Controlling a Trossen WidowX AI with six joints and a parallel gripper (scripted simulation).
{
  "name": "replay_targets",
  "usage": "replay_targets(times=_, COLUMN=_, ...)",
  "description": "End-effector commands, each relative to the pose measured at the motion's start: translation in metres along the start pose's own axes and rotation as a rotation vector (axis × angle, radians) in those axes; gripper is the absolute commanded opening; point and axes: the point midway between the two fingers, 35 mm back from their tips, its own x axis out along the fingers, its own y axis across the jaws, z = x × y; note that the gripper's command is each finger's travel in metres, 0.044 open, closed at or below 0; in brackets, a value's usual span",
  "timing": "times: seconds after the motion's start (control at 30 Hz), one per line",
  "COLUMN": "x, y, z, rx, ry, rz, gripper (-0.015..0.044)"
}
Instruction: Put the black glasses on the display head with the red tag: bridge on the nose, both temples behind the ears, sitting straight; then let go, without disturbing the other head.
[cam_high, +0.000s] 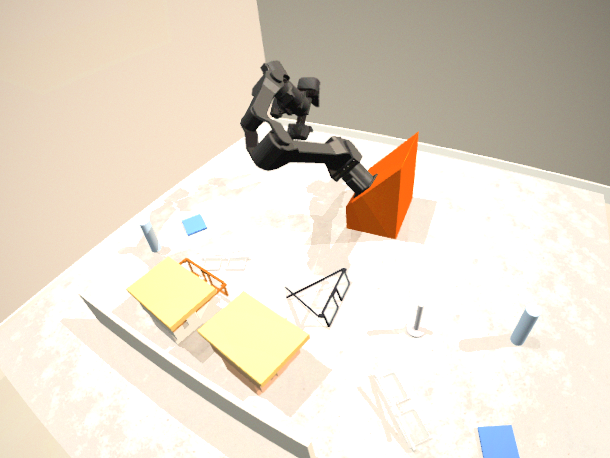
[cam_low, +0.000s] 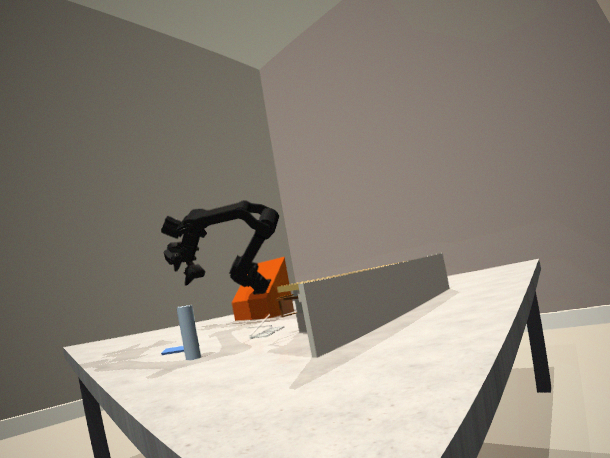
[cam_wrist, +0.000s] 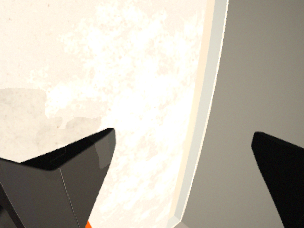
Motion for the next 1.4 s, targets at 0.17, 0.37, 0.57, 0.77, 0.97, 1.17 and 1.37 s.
replay_targets(times=0.17, x=0.000, y=0.000, z=0.000, rx=0.000, ry=0.000, rz=0.000, gripper=0.0440)
replay_targets(times=0.37, x=0.004, y=0.007, z=0.007, rx=-0.013, ry=-0.013, rz=0.046, gripper=0.0335)
replay_targets(times=0.57, x=0.018, y=0.041, z=0.034, rx=-0.080, ry=-0.059, rz=0.240, gripper=0.0200)
replay_targets(times=0.77, x=0.023, y=0.088, z=0.062, rx=-0.176, ry=-0.090, rz=0.435, gripper=0.0200)
replay_targets(times=0.97, x=0.016, y=0.144, z=0.083, rx=-0.297, ry=-0.108, rz=0.611, gripper=0.0200)
replay_targets(times=1.17, x=-0.005, y=0.205, z=0.094, rx=-0.442, ry=-0.121, rz=0.765, gripper=0.0200)
replay_targets(times=1.37, x=-0.037, y=0.259, z=0.098, rx=-0.563, ry=-0.164, rz=0.871, gripper=0.0200)
